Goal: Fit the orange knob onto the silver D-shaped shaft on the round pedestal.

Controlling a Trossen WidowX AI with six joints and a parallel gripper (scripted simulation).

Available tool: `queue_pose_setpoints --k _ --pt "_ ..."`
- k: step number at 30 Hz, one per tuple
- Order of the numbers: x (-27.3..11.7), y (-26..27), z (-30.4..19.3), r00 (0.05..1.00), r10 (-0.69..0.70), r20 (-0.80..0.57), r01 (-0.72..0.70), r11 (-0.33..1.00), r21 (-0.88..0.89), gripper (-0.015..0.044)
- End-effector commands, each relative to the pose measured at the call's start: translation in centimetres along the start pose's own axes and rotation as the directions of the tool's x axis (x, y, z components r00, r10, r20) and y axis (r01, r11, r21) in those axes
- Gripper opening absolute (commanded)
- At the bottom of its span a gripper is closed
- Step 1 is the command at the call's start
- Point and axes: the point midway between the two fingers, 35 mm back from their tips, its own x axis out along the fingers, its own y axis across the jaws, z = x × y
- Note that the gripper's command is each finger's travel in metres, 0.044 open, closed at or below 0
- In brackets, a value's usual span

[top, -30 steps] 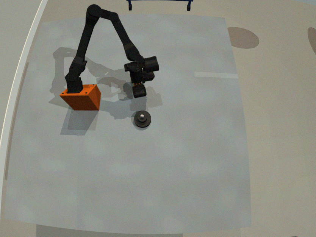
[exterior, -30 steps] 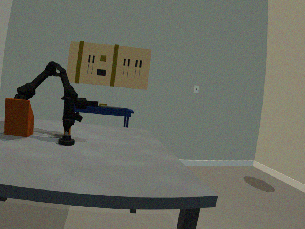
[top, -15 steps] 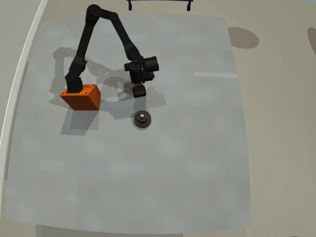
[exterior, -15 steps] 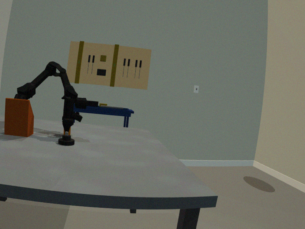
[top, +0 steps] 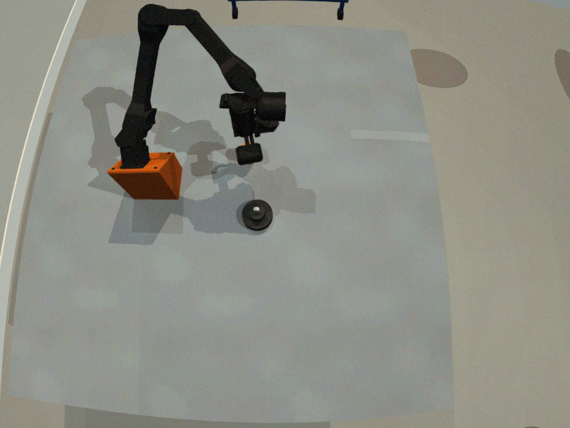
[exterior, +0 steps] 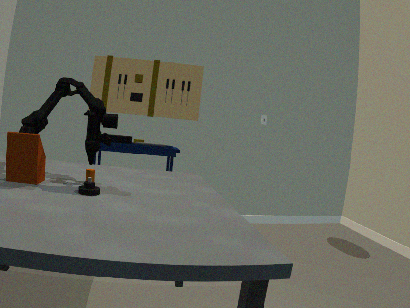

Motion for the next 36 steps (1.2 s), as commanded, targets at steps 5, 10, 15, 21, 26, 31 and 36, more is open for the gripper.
queue_pose_setpoints --k 5,10,15,21,26,31,36 --pt "1.2 0.1 0.0 1.0 0.005 0.004 -0.005 1.0 -0.004 0.044" --pt "2.0 0.1 0.1 1.0 0.004 0.004 -0.004 1.0 -0.004 0.044" --pt "2.8 0.0 0.2 1.0 0.004 0.003 -0.004 1.0 -0.004 0.044" --pt "3.8 0.0 0.2 1.0 0.003 0.003 -0.003 1.0 -0.004 0.044" --pt "4.6 0.0 0.2 1.0 0.003 0.003 -0.003 1.0 -0.004 0.044" --pt "5.4 0.0 0.2 1.0 0.004 0.003 -0.004 1.0 -0.004 0.044" --pt "6.2 0.1 0.2 1.0 0.005 0.004 -0.005 1.0 -0.004 0.044"
